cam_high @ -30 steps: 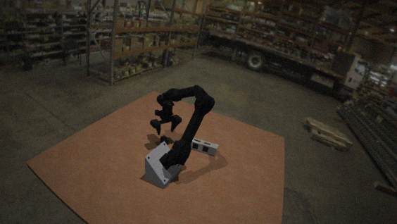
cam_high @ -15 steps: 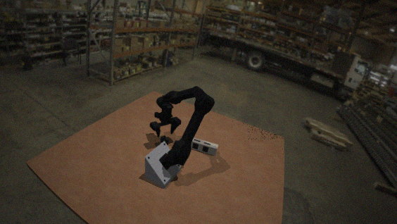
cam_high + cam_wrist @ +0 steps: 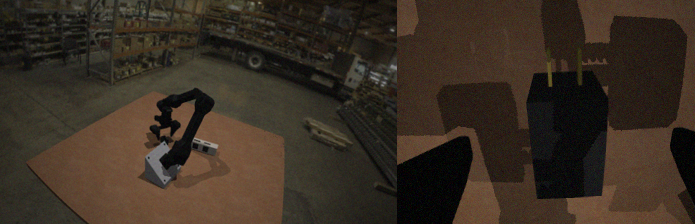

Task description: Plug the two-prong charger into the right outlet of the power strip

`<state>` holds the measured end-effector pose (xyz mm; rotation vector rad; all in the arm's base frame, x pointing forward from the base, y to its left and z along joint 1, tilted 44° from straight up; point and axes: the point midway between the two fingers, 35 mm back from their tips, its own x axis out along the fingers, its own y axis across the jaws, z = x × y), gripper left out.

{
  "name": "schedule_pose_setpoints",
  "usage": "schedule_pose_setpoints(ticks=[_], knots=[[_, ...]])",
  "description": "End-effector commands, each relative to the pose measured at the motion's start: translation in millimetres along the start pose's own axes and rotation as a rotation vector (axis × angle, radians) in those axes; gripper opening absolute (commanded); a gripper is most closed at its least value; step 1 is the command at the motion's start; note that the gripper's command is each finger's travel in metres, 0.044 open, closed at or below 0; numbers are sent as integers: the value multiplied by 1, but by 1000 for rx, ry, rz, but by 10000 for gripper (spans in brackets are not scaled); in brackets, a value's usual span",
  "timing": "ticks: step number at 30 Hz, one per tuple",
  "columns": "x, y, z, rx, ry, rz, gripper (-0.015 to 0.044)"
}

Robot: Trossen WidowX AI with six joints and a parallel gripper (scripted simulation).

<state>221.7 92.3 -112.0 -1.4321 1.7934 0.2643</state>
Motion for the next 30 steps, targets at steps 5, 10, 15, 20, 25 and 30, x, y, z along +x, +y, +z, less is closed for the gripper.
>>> schedule_pose_setpoints(ticks=[5,10,15,20,25,30], knots=[[19,2,-3,-11,19,0,440],[27,2,-4,-11,20,0,440],[28,2,-4,-11,20,0,440],[28,2,-4,-11,20,0,440],[25,1,-2,-2,10,2,361],[25,1,-2,-2,10,2,230]])
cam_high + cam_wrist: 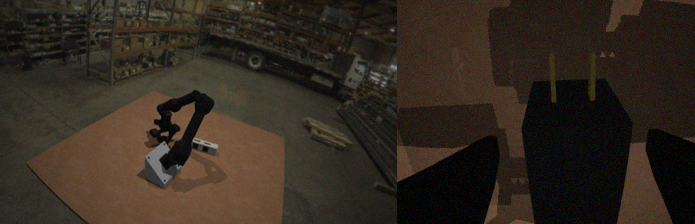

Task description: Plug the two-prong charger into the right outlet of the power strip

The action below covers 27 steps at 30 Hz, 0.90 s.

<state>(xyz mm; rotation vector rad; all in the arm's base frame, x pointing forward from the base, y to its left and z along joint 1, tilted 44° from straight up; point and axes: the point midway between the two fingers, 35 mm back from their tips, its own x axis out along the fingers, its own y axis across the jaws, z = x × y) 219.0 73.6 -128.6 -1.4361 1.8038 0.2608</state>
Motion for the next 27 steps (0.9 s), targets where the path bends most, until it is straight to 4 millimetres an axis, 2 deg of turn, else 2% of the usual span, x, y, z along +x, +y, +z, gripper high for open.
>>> schedule_pose_setpoints(ticks=[1,5,10,13,22,27], knots=[[0,0,0,0,-1,0,204],[0,0,0,0,-1,0,99],[0,0,0,0,-1,0,65],[-5,0,0,-1,0,0,0],[-51,3,-10,-8,7,0,0],[-55,3,-13,-9,8,-1,0]])
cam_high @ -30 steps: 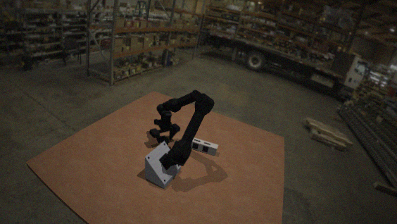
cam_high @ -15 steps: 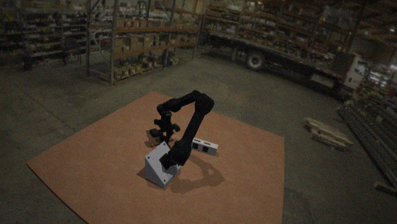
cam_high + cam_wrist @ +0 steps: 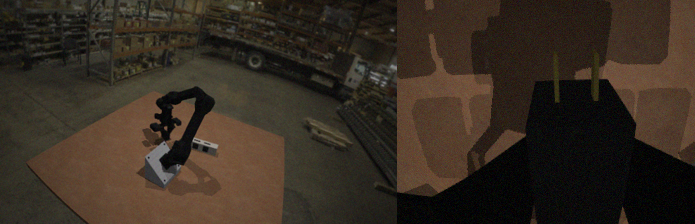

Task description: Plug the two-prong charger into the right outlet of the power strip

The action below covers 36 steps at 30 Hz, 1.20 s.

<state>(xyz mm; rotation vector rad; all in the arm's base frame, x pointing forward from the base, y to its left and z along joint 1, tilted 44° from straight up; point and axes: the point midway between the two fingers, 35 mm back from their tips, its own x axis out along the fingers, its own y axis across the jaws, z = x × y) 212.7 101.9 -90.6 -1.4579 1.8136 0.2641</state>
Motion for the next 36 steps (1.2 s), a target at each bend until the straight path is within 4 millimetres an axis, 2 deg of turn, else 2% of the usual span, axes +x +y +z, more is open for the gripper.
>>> schedule_pose_setpoints(ticks=[1,36], knots=[[-8,-1,-2,9,-7,5,0],[0,-56,-55,250,-54,51,0]])
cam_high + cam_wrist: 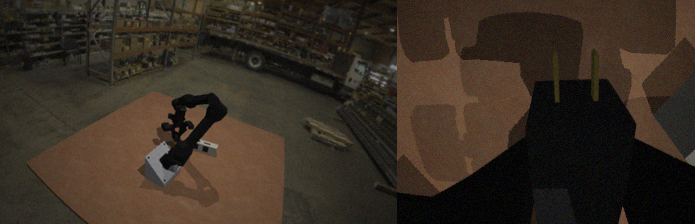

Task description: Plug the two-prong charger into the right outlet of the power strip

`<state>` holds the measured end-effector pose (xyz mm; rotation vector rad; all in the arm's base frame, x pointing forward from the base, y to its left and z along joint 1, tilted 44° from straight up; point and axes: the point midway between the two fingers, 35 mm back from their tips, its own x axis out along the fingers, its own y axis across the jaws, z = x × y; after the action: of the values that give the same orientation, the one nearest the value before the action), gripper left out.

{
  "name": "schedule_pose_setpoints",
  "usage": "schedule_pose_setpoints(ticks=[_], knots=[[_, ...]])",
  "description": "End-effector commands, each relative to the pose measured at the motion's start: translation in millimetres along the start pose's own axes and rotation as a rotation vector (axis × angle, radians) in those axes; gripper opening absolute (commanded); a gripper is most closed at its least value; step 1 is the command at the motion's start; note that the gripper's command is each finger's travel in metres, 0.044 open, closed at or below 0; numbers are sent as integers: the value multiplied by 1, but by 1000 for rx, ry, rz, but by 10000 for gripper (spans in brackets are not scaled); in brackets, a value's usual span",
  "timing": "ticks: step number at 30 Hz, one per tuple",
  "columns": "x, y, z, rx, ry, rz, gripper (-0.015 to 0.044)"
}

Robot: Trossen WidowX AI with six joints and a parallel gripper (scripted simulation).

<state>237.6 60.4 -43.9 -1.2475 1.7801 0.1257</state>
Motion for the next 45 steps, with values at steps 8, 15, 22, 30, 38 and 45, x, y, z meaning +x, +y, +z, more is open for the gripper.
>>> schedule_pose_setpoints(ticks=[8,15,22,30,38,45], knots=[[3,-22,-20,96,-11,7,0],[6,-33,-31,150,-16,11,0],[9,-43,-44,204,-19,15,0],[13,-53,-58,267,-21,18,0],[17,-63,-73,331,-21,19,0],[21,-70,-87,387,-19,18,0]])
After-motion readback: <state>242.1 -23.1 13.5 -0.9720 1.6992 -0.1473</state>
